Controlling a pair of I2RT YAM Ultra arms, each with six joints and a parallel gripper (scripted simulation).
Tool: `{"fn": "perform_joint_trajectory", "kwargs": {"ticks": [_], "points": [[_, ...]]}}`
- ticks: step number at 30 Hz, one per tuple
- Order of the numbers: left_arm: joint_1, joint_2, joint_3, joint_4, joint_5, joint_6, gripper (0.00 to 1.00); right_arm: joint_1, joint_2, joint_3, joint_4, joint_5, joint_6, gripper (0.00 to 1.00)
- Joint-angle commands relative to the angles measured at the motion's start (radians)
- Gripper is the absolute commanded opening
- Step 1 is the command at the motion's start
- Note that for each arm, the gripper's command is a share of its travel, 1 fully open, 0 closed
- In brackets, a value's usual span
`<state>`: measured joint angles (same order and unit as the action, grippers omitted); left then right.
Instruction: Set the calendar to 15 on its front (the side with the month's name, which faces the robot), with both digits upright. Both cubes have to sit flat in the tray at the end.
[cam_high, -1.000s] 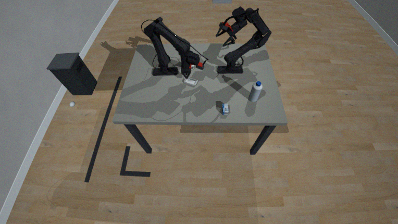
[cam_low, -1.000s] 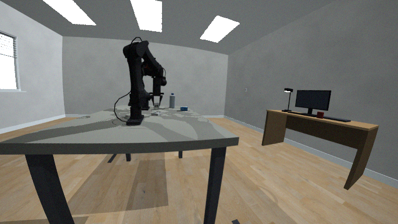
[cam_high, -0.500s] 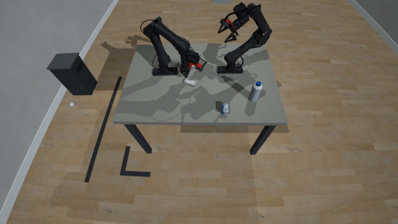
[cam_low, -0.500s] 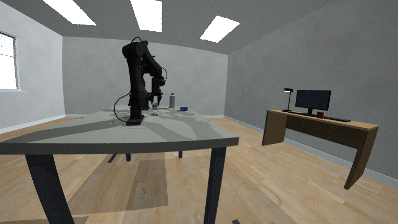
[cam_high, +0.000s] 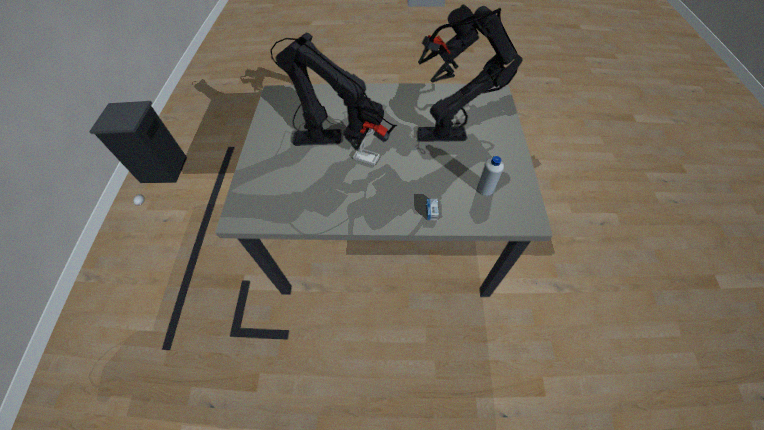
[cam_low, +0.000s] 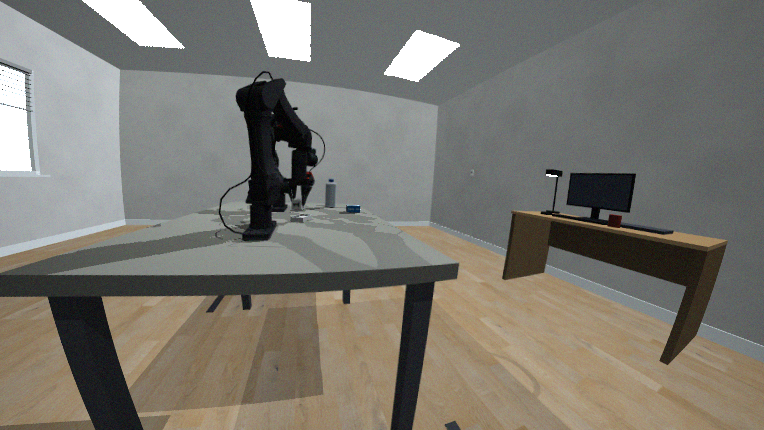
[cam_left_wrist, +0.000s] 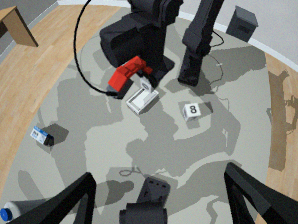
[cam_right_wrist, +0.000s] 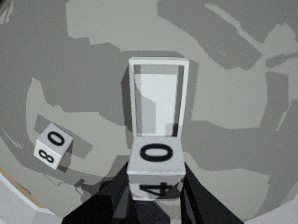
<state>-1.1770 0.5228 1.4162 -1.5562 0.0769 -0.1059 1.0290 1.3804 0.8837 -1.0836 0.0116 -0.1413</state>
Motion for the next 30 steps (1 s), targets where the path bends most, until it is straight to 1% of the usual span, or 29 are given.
{"fn": "perform_joint_trajectory", "kwargs": {"ticks": [1, 4, 13, 15, 17, 20, 30], "points": [[-0.002, 0.009, 0.011, -0.010, 0.002, 0.002, 1.00, -0.004, 0.015, -0.013, 0.056, -0.004, 0.017, 0.35], [-0.002, 0.009, 0.011, -0.010, 0.002, 0.002, 1.00, -0.004, 0.021, -0.030, 0.042, -0.003, 0.018, 0.35], [-0.002, 0.009, 0.011, -0.010, 0.002, 0.002, 1.00, -0.004, 0.016, -0.030, 0.045, -0.004, 0.018, 0.35], [-0.002, 0.009, 0.011, -0.010, 0.002, 0.002, 1.00, -0.004, 0.034, -0.010, 0.080, -0.004, 0.026, 0.35], [-0.002, 0.009, 0.011, -0.010, 0.002, 0.002, 1.00, 0.002, 0.045, -0.041, 0.120, -0.004, 0.029, 0.35], [-0.002, 0.009, 0.011, -0.010, 0.002, 0.002, 1.00, 0.007, 0.076, -0.018, 0.100, -0.004, 0.021, 0.35], [-0.002, 0.009, 0.011, -0.010, 0.002, 0.002, 1.00, 0.007, 0.069, -0.017, 0.101, -0.004, 0.021, 0.35]]}}
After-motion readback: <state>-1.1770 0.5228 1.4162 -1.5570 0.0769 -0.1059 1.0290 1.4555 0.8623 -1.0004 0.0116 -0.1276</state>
